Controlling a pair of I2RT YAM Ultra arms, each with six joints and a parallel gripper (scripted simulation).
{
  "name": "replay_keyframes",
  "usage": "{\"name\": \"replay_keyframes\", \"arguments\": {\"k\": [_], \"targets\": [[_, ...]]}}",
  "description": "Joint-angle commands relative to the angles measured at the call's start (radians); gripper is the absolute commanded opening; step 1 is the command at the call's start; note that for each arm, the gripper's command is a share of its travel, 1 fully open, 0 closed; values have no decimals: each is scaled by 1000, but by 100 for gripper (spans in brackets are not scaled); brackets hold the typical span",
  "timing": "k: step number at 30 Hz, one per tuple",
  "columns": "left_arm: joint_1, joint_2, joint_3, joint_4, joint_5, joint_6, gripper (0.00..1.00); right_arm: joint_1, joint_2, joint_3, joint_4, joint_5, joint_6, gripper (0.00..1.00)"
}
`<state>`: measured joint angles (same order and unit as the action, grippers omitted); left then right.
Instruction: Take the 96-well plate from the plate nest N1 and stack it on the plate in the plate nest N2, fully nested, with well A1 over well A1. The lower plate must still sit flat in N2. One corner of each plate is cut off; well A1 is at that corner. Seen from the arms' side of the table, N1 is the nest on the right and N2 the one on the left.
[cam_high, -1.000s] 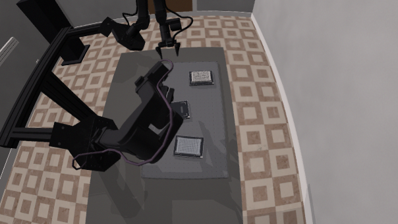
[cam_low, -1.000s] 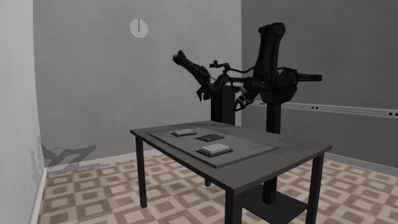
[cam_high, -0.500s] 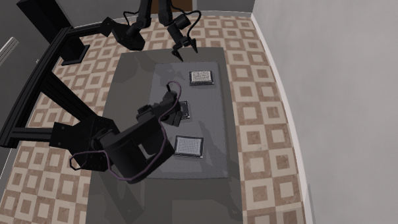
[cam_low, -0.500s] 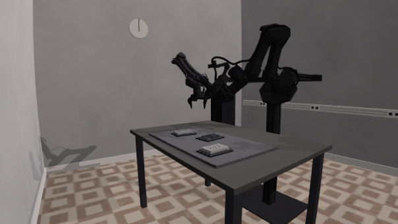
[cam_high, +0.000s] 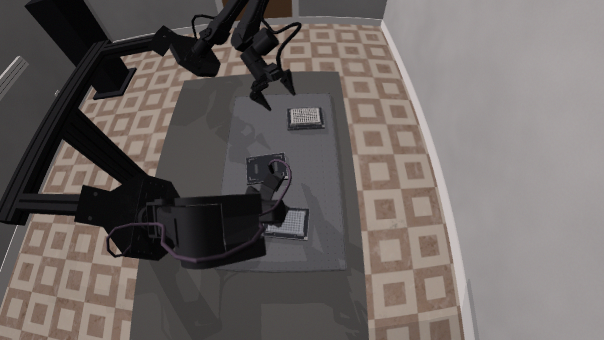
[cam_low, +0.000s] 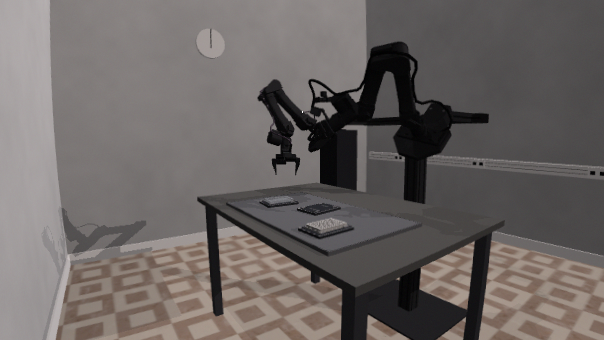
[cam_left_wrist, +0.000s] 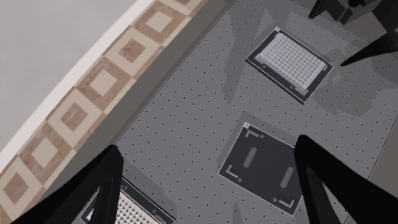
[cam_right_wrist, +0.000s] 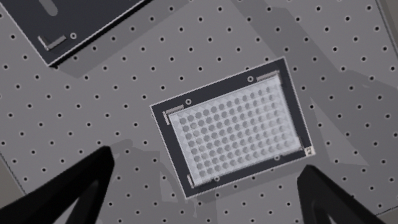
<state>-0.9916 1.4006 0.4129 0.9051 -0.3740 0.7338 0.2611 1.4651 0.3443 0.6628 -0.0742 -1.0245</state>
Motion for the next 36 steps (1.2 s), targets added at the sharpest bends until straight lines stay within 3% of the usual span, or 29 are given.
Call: {"name": "replay_keyframes", "arguments": {"k": [1, 9, 33, 36], "targets": [[-150, 109, 41, 124, -133, -63, 100, -94, 40, 24, 66, -171, -33, 100], [-504, 421, 88, 264, -284, -112, 100, -291, 122, 65, 117, -329, -54, 100], [-511, 469, 106, 311, -297, -90, 100, -291, 135, 69, 129, -343, -45, 100], [-511, 469, 106, 311, -297, -90, 100, -282, 135, 70, 134, -281, 14, 100]]}}
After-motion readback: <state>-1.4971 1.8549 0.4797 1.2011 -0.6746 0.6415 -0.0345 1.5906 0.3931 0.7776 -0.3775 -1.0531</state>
